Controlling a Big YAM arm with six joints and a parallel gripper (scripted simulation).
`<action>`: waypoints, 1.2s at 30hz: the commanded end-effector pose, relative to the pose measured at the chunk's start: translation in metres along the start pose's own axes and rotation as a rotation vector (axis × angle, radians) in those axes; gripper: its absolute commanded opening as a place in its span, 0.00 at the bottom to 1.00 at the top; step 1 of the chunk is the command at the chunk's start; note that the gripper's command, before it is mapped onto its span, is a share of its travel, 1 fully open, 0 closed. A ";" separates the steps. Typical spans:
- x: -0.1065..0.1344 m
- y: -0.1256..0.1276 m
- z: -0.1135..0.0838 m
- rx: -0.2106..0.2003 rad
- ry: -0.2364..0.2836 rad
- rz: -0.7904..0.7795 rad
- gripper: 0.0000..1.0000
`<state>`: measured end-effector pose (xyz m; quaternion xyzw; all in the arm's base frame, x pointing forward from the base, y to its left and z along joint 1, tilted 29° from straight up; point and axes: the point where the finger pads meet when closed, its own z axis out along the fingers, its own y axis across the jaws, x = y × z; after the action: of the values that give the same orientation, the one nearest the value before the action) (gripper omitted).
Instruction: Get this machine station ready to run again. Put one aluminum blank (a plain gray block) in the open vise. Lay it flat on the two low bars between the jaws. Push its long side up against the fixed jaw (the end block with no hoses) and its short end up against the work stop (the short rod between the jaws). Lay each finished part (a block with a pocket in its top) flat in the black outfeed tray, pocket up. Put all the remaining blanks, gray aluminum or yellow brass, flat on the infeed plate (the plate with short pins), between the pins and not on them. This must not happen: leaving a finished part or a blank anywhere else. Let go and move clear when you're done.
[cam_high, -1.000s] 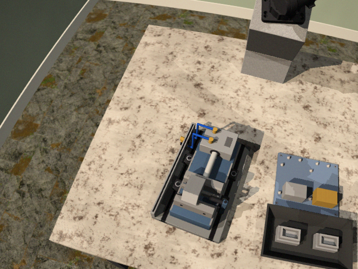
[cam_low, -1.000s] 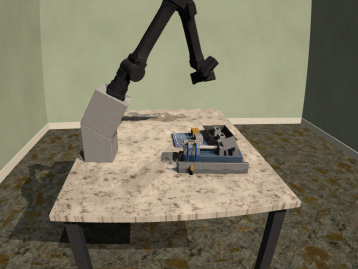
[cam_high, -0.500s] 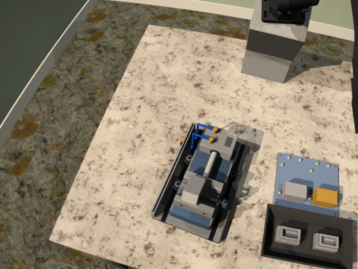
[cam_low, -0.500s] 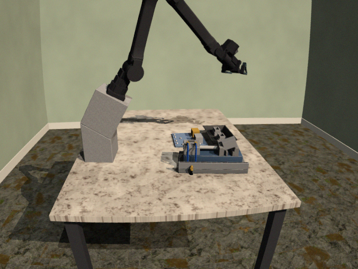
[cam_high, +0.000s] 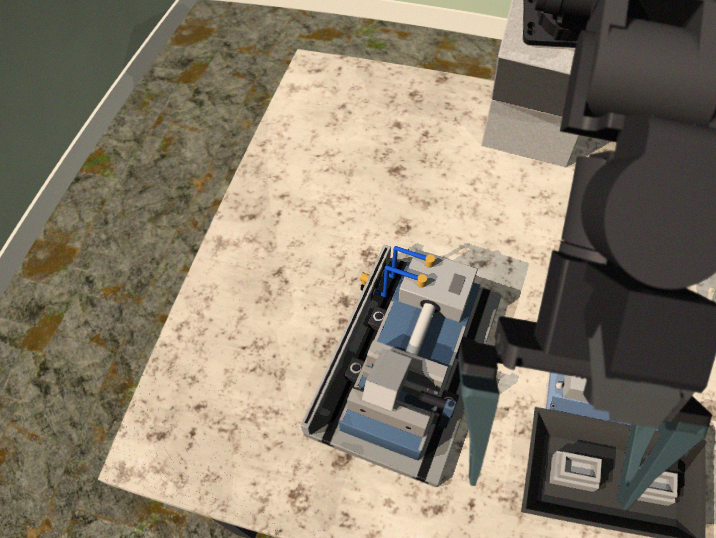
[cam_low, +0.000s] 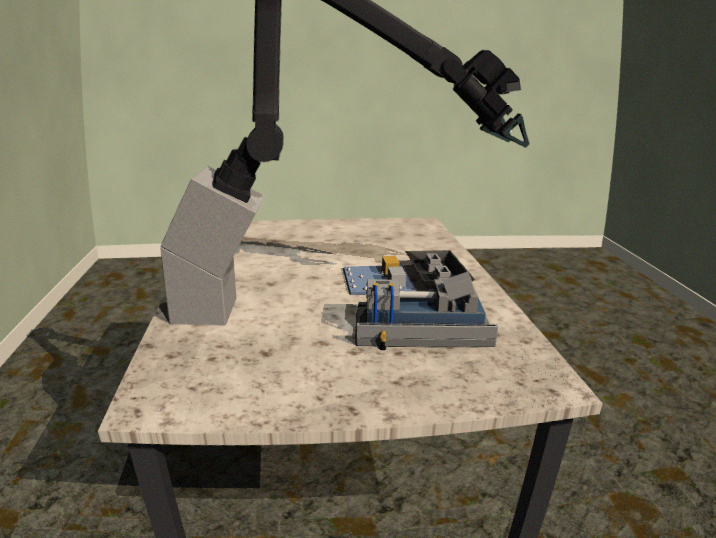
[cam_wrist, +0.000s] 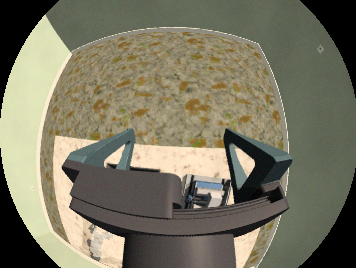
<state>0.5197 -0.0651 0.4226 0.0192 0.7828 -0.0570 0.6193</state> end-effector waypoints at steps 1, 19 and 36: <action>0.065 -0.034 0.036 0.029 0.265 0.046 1.00; 0.285 -0.123 0.024 0.061 0.840 0.172 1.00; 0.273 -0.119 0.025 0.056 0.814 0.157 0.00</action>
<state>0.4663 -0.2005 0.1404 0.1295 0.9608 -0.0143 0.2446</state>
